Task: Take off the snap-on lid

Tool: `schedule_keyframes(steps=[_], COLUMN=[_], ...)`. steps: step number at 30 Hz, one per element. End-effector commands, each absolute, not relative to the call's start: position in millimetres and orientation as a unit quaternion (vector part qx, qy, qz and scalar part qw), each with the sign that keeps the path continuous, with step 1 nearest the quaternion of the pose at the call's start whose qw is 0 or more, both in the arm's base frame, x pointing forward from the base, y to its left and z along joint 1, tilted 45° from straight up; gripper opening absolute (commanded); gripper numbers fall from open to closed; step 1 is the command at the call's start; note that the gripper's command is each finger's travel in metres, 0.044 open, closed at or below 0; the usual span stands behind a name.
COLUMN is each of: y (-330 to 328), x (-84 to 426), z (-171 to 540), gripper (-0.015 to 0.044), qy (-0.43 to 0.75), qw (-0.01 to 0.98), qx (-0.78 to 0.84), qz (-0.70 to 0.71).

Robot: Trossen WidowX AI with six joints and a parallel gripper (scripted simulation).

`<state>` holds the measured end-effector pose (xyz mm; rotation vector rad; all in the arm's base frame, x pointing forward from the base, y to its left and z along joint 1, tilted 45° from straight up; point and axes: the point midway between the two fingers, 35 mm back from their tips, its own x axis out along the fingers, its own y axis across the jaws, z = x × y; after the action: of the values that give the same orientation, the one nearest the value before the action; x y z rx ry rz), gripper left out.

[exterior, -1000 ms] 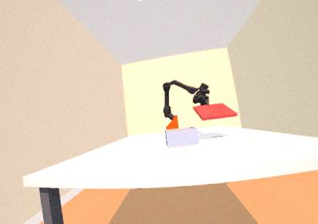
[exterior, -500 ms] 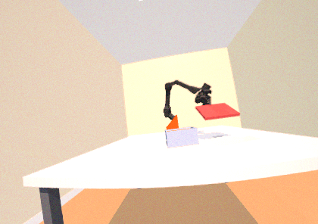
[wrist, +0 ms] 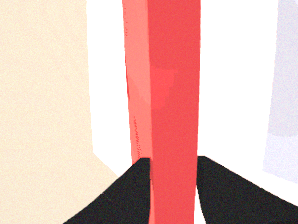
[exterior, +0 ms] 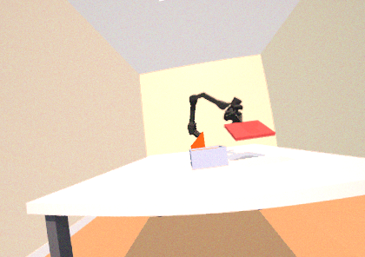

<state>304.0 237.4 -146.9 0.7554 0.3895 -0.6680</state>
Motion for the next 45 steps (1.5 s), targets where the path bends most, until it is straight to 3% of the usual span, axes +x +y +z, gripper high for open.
schedule_keyframes(steps=[1,45], y=[235,210], x=[305,303], z=[-149,-174], gripper=[0.0000,0.0000], qy=[0.182,0.181], qw=[0.859,0.859], qx=[0.359,0.359], qz=[-0.316,-0.316])
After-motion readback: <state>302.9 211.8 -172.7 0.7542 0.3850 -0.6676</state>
